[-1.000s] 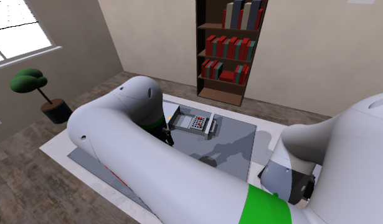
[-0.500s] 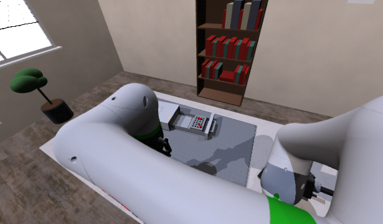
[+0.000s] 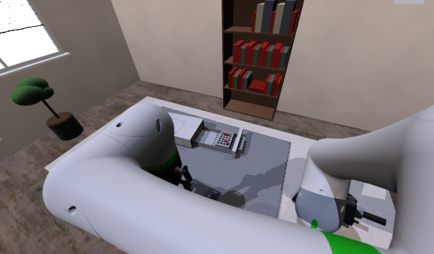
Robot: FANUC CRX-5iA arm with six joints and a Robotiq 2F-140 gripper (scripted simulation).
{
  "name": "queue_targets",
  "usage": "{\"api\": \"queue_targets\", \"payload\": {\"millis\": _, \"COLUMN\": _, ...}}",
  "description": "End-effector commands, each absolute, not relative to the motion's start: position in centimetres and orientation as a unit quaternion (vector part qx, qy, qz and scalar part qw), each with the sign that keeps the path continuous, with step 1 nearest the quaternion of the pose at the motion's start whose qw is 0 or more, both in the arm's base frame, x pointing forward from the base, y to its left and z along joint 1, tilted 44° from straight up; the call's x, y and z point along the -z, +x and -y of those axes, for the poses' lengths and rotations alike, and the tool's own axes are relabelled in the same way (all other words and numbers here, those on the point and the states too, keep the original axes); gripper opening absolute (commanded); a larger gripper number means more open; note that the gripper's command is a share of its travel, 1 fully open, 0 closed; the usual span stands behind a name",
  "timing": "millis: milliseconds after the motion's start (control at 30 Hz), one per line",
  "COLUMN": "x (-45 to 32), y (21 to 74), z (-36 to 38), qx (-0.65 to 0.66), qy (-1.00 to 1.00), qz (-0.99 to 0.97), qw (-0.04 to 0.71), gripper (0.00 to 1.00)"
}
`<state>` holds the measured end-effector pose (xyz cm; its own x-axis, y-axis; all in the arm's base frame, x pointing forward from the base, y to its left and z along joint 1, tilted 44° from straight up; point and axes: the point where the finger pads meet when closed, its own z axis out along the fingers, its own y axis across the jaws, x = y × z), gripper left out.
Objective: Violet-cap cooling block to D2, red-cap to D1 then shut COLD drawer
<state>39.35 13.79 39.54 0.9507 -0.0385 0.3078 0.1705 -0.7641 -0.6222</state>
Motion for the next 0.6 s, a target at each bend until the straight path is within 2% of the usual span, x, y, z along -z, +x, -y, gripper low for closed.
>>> {"api": "queue_targets", "payload": {"millis": 0, "x": -39.8, "y": 39.2, "z": -14.1, "qx": 0.154, "qy": -0.927, "qz": 0.035, "qw": 0.341, "gripper": 0.10}}
{"api": "queue_targets", "payload": {"millis": 567, "x": -41.3, "y": 37.8, "z": -16.2, "qx": 0.154, "qy": -0.927, "qz": 0.035, "qw": 0.341, "gripper": 0.10}}
